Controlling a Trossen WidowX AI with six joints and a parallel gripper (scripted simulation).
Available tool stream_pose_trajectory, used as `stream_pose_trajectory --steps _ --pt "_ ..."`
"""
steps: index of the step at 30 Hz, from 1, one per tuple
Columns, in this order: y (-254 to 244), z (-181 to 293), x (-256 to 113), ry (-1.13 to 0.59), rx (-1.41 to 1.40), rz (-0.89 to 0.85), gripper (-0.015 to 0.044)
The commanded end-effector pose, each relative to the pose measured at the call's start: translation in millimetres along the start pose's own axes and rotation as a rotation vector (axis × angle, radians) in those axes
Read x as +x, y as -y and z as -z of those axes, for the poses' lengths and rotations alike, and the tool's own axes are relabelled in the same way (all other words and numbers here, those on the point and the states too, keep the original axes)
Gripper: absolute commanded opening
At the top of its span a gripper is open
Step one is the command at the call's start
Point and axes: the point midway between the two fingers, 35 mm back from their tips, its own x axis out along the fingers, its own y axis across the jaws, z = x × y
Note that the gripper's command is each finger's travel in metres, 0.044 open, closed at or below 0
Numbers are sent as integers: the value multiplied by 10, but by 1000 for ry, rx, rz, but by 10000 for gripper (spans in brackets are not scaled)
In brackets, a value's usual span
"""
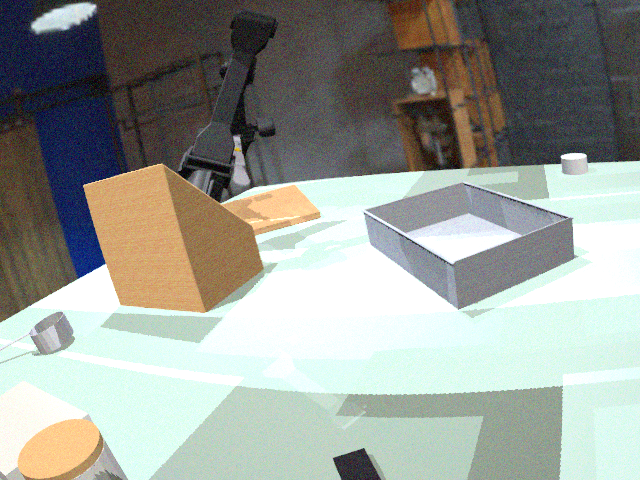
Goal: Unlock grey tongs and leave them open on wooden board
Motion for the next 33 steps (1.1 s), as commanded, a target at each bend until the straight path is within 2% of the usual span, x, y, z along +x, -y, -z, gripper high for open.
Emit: stream_pose_trajectory --steps 1,27,33 --pt "13 -17 28 -58 5 11 -150" --pt "89 124 98 -439 -27 96 -150" --pt "96 131 95 -460 -31 102 -150"
